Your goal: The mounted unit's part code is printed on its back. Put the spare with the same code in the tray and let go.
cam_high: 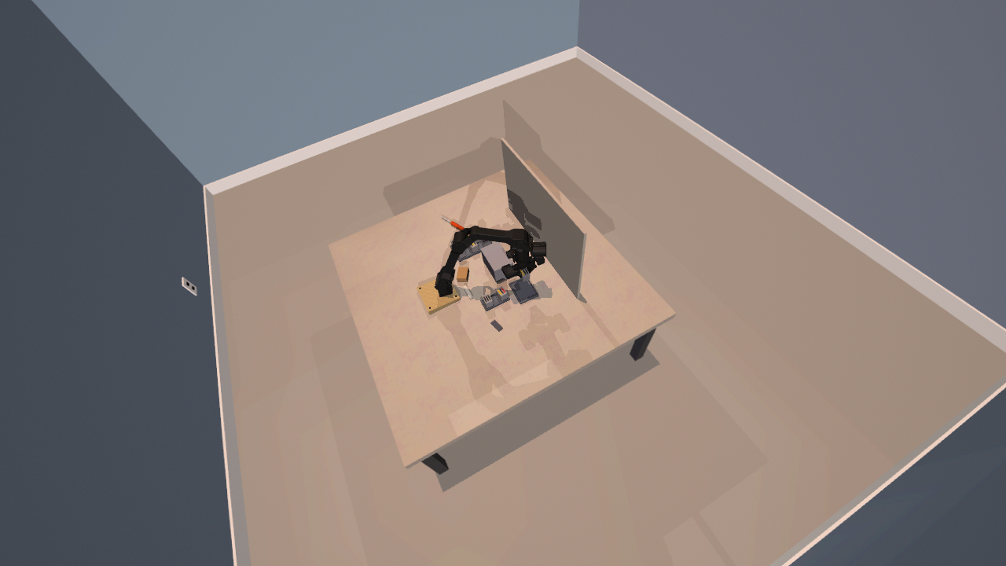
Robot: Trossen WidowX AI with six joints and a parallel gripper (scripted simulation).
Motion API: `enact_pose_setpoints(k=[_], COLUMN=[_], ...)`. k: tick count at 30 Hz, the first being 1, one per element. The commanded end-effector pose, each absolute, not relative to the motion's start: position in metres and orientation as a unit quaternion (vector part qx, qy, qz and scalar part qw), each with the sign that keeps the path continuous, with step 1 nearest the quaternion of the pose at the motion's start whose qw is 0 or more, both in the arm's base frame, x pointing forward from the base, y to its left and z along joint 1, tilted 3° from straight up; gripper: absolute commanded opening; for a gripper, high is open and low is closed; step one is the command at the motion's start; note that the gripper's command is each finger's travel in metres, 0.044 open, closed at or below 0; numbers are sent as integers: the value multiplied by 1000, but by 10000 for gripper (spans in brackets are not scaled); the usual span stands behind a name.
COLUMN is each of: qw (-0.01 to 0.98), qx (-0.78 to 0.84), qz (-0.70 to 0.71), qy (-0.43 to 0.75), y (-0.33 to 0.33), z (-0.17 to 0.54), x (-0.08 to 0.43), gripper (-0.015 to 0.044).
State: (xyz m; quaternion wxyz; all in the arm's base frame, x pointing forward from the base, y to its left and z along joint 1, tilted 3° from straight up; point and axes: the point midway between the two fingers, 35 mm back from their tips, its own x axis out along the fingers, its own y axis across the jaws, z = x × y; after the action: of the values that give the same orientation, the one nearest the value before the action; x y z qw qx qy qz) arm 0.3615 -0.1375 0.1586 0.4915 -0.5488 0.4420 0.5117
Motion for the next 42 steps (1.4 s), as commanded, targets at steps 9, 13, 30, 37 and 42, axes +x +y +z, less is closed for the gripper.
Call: enact_pose_setpoints(k=[9,13,30,37,42], qw=[493,493,493,493,493], qx=[-548,-548,-548,-548,-548], qz=[512,512,512,512,512], qy=[441,441,441,441,441], y=[-137,-137,-137,-137,-136], z=[149,147,135,130,127], x=[363,363,364,365,365], gripper=[0,0,0,0,0])
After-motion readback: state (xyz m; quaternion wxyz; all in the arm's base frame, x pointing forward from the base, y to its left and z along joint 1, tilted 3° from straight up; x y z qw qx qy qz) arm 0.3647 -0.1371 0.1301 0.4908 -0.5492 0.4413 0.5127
